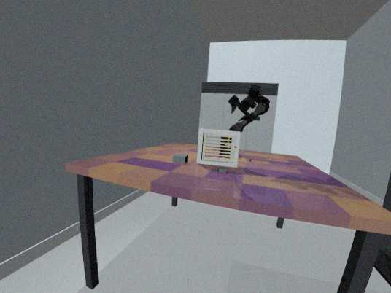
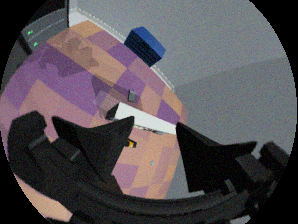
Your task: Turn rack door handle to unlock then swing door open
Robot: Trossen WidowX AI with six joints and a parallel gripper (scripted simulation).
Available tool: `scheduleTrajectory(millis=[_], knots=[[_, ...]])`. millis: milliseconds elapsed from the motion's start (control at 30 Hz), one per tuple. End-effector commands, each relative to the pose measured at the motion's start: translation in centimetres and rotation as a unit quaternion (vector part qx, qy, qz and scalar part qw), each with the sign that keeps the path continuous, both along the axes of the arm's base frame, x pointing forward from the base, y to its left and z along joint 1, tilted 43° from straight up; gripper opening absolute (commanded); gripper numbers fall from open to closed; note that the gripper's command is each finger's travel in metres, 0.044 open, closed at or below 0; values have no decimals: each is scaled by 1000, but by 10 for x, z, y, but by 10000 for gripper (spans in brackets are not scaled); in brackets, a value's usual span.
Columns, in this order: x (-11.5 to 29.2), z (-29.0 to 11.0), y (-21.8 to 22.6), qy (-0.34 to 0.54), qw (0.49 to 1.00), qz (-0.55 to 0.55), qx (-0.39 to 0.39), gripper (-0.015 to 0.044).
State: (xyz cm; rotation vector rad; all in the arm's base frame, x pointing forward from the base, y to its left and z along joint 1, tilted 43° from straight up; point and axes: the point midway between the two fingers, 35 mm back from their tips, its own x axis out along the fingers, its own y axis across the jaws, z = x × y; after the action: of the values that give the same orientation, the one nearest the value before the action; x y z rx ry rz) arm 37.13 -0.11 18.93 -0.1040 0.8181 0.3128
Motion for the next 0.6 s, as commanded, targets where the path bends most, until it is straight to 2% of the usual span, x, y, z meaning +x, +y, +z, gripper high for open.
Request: scheduleTrajectory(millis=[0, 567], knots=[[0, -11, -1, 40, 999, 17, 8, 281], [-14, -56, -1, 225, 967, 80, 85, 281]])
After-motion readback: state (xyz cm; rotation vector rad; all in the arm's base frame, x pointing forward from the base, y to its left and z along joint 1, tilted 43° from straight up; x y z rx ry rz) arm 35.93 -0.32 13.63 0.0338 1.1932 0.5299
